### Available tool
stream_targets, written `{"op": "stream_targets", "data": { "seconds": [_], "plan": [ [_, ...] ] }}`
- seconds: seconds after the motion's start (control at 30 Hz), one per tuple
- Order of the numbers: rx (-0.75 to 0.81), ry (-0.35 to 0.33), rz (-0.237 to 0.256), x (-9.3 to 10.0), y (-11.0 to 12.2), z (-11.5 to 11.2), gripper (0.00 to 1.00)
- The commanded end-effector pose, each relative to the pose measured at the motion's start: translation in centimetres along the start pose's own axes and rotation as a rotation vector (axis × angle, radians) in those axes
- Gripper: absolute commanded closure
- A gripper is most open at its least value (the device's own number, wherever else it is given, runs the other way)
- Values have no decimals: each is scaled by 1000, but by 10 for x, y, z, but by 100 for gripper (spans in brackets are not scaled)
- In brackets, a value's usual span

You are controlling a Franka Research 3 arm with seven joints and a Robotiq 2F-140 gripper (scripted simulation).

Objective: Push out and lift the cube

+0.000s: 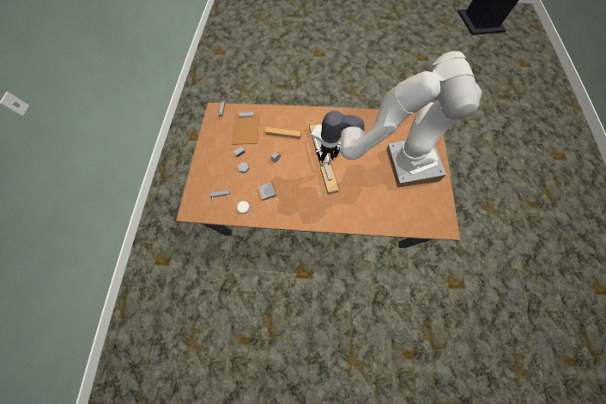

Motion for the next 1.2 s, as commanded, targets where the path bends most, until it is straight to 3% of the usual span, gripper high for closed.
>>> {"op": "stream_targets", "data": {
  "seconds": [0.0,0.87,0.9,0.97,1.1,1.17],
  "plan": [
    [16,-9,-11,-1,3,-2,77],
    [16,-9,-11,-1,3,-2,77],
    [16,-9,-11,-1,3,-3,100],
    [17,-9,-11,0,0,-22,100],
    [16,-9,-11,1,-5,-91,100],
    [16,-9,-11,0,-5,-98,100]
  ]
}}
Point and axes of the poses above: the point where the finger pads meet when closed, its own x axis back along the fingers, its own y axis across the jaws, z = x × y, the point moved 8 cm from there along x, back along the fingers, and after that the axes turned 7 degrees about x, right-handed, at the moved point
